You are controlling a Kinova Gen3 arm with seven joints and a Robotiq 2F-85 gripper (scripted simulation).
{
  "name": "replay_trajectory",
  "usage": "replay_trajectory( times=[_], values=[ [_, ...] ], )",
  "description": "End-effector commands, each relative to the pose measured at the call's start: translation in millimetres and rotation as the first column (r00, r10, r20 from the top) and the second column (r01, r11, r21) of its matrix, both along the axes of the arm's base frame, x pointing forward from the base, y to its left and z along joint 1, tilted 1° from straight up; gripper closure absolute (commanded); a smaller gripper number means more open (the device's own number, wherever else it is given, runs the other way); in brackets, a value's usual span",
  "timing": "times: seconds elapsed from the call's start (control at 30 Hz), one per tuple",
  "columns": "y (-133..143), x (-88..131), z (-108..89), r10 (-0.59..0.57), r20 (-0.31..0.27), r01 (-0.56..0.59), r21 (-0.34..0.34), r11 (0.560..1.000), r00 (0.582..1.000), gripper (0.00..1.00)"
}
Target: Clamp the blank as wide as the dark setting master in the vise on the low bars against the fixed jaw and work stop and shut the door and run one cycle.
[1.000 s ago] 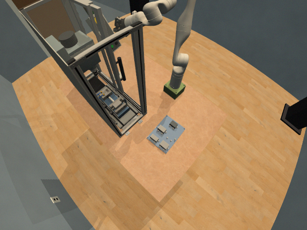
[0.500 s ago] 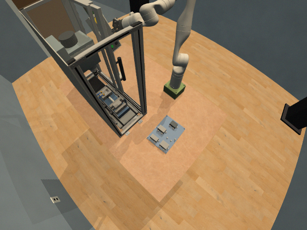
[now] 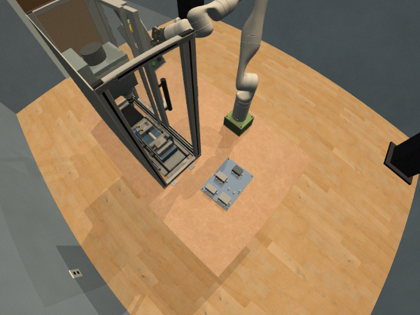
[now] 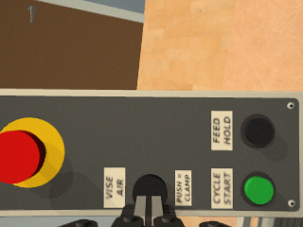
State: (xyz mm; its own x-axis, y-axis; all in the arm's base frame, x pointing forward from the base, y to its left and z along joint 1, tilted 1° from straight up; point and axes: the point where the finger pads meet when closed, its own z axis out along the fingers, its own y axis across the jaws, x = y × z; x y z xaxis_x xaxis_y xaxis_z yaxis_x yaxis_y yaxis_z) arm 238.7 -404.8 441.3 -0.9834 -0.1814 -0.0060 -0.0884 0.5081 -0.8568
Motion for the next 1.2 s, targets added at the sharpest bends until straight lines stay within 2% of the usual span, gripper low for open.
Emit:
replay_trajectory(
  times=[0.0,0.97,1.17],
  values=[
    [-8.8,7.4,-6.8,0.008,-0.001,-0.008,-0.008,1.000,1.000,0.90],
    [-8.3,8.5,-7.2,0.008,-0.001,-0.008,-0.008,1.000,1.000,0.90],
    [-15.5,8.7,-10.9,0.008,-0.001,-0.008,-0.008,1.000,1.000,0.90]
  ],
)
